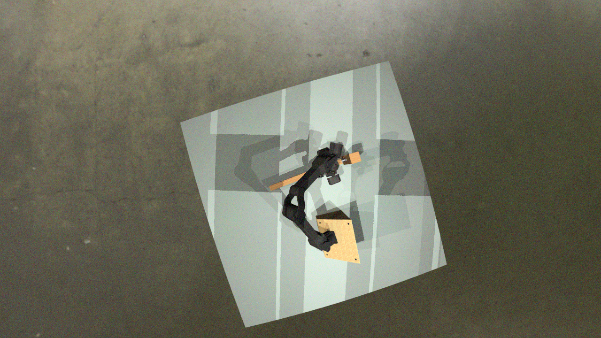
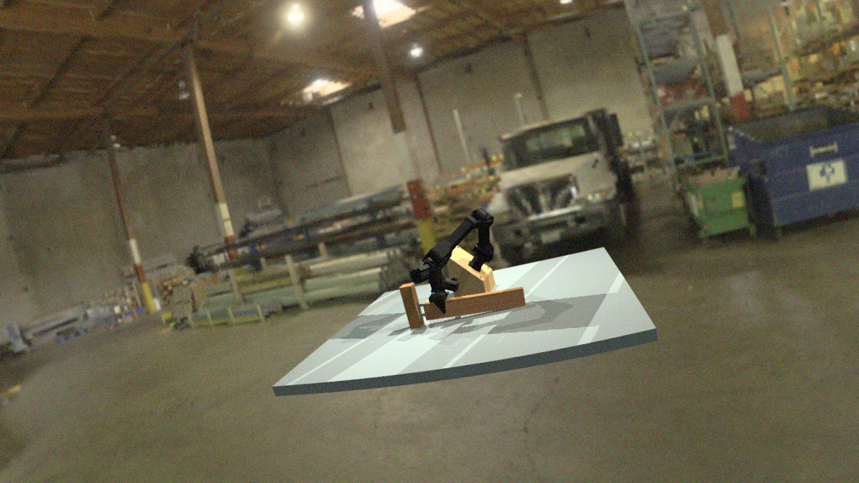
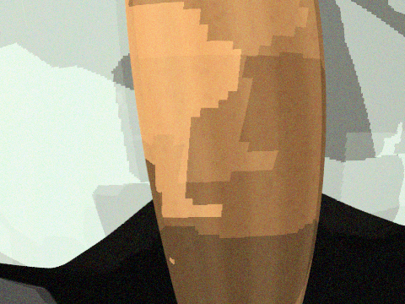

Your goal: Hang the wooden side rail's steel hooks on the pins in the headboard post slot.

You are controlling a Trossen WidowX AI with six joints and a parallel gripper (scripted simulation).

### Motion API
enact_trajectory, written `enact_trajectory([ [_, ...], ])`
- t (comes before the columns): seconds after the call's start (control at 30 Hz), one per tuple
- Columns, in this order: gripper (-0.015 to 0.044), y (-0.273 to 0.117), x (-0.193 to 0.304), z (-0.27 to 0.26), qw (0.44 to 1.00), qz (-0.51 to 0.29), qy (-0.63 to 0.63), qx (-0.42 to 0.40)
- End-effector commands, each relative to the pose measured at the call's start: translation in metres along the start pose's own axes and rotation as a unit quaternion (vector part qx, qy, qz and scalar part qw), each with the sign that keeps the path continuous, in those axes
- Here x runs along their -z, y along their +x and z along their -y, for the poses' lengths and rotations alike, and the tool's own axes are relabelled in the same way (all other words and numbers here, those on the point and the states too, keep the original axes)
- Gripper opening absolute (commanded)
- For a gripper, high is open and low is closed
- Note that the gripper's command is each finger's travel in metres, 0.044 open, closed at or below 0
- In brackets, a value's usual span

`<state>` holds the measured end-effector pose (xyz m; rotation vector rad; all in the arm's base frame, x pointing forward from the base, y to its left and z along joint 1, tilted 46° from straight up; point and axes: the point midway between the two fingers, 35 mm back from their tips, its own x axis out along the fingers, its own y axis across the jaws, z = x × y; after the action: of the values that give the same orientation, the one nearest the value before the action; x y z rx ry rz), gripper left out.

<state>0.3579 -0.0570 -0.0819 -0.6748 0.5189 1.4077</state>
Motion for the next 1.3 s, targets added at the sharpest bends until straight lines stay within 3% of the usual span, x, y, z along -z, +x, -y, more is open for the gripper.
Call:
enact_trajectory([
  [0.0, 0.0000, -0.0050, 0.0043, 0.0001, 1.000, -0.004, 0.001, 0.004],
  [1.27, 0.0000, -0.0051, 0.0080, -0.0001, 1.000, -0.004, 0.001, 0.004],
])
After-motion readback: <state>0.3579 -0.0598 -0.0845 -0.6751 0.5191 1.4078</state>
